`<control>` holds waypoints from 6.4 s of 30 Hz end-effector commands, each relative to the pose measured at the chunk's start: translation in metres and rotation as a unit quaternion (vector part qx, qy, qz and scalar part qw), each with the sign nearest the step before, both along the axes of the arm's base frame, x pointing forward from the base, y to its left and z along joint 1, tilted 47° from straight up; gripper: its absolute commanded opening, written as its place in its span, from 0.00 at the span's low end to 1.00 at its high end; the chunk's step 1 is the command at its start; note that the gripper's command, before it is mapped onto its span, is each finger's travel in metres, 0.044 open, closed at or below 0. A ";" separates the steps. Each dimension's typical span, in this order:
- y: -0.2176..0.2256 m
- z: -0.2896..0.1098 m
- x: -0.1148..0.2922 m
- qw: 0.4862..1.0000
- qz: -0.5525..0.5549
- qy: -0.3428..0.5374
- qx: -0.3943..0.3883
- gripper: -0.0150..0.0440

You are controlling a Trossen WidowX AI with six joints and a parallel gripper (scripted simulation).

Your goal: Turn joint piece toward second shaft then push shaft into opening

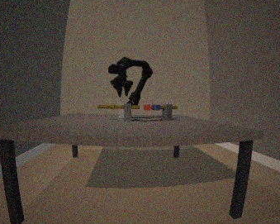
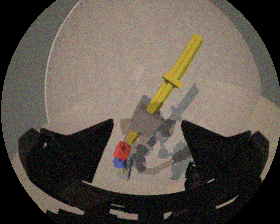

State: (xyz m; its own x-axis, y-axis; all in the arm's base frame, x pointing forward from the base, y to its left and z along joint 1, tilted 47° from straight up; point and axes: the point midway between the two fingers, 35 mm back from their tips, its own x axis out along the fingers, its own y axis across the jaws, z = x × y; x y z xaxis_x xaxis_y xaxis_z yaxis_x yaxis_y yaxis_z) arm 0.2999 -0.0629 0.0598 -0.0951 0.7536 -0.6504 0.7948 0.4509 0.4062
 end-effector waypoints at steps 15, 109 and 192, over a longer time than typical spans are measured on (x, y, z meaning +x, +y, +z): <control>-0.065 -0.065 0.012 0.952 0.203 -0.230 0.007 1.00; -0.035 -0.186 -0.002 0.964 -0.125 0.223 -0.078 1.00; -0.009 -0.161 -0.008 0.966 -0.171 0.186 -0.053 0.25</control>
